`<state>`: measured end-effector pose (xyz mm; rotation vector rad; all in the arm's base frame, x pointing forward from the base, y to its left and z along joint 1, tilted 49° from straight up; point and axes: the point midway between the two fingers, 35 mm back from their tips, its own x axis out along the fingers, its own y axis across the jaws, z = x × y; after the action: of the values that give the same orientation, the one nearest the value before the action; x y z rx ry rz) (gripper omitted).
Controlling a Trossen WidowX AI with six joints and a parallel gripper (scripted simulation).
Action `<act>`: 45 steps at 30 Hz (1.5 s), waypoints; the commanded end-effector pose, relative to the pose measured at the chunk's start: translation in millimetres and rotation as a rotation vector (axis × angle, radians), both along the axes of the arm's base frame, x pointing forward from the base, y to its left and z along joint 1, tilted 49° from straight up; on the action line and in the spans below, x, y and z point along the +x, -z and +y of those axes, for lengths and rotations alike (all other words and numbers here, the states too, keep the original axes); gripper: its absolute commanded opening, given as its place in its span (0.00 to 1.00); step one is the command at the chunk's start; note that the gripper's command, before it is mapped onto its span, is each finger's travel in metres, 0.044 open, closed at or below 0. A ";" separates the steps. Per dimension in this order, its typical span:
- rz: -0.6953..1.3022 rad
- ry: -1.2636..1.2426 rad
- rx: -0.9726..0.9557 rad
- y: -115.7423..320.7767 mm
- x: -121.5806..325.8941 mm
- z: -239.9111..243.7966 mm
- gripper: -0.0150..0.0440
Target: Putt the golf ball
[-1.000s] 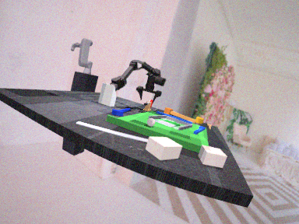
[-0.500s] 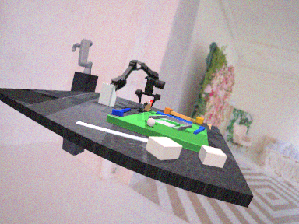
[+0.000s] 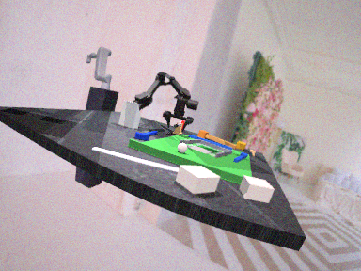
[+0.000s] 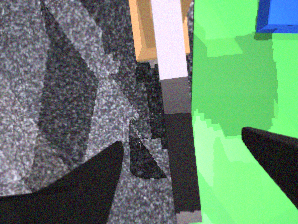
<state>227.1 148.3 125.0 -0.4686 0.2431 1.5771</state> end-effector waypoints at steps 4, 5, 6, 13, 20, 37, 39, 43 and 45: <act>0.013 -0.004 0.005 6.0 -3.1 7.1 1.00; 0.013 -0.004 0.005 6.0 -3.1 7.1 1.00; 0.013 -0.004 0.005 6.0 -3.1 7.1 1.00; 0.001 -0.001 0.003 3.7 -0.5 5.2 0.73; 0.001 -0.001 0.003 3.7 -0.5 5.2 0.42; 0.007 0.010 -0.014 -5.4 2.5 -12.1 0.25; 0.010 0.013 -0.019 -9.5 3.1 -18.6 0.25; 0.016 0.019 -0.024 -18.7 3.2 -31.3 0.25; 0.020 0.021 -0.024 -23.8 2.8 -37.5 0.25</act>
<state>227.6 122.0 138.6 -0.4642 0.2846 1.5699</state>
